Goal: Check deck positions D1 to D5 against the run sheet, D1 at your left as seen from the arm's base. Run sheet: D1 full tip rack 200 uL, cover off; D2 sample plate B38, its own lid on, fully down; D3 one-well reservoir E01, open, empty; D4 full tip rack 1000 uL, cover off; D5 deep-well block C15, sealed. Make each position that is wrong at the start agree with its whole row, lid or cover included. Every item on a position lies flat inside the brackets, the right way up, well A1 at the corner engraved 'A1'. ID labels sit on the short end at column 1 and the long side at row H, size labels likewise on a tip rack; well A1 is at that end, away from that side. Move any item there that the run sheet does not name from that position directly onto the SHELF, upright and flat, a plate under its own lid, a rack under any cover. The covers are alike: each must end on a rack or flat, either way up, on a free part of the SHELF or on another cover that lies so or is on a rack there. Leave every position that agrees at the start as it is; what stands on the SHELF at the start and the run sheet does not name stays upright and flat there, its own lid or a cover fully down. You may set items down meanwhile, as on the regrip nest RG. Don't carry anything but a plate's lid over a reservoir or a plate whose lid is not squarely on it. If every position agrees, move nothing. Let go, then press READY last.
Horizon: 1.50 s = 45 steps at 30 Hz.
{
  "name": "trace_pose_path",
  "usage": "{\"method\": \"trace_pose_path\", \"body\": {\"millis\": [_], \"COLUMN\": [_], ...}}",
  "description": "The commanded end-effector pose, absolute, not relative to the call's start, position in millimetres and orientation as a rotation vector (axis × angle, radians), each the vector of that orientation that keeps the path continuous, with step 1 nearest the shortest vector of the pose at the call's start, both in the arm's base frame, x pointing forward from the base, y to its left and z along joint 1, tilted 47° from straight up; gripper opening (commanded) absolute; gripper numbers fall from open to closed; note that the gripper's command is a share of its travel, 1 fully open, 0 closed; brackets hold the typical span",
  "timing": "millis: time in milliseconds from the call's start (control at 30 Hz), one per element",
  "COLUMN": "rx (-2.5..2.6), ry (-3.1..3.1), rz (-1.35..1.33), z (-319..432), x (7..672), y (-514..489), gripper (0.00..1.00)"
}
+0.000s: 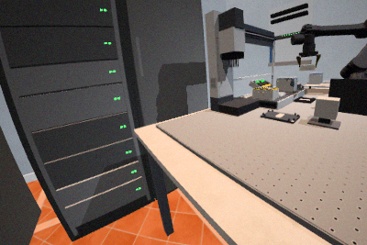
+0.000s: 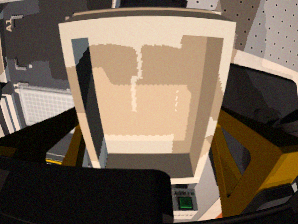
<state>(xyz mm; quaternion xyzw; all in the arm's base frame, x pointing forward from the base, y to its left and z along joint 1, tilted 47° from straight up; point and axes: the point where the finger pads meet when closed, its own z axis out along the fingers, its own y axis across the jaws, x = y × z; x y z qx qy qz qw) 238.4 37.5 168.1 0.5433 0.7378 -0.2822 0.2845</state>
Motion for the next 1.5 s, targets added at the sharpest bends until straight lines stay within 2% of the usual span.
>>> {"method": "trace_pose_path", "body": {"millis": [0,1467], "rx": [1.476,1.482], "ry": [1.953,1.952], "rz": [-0.694,-0.698], "z": [174.1,174.8], "x": [247.7,249.5], "y": [44.2,44.6], "gripper": [0.0,0.0]}}
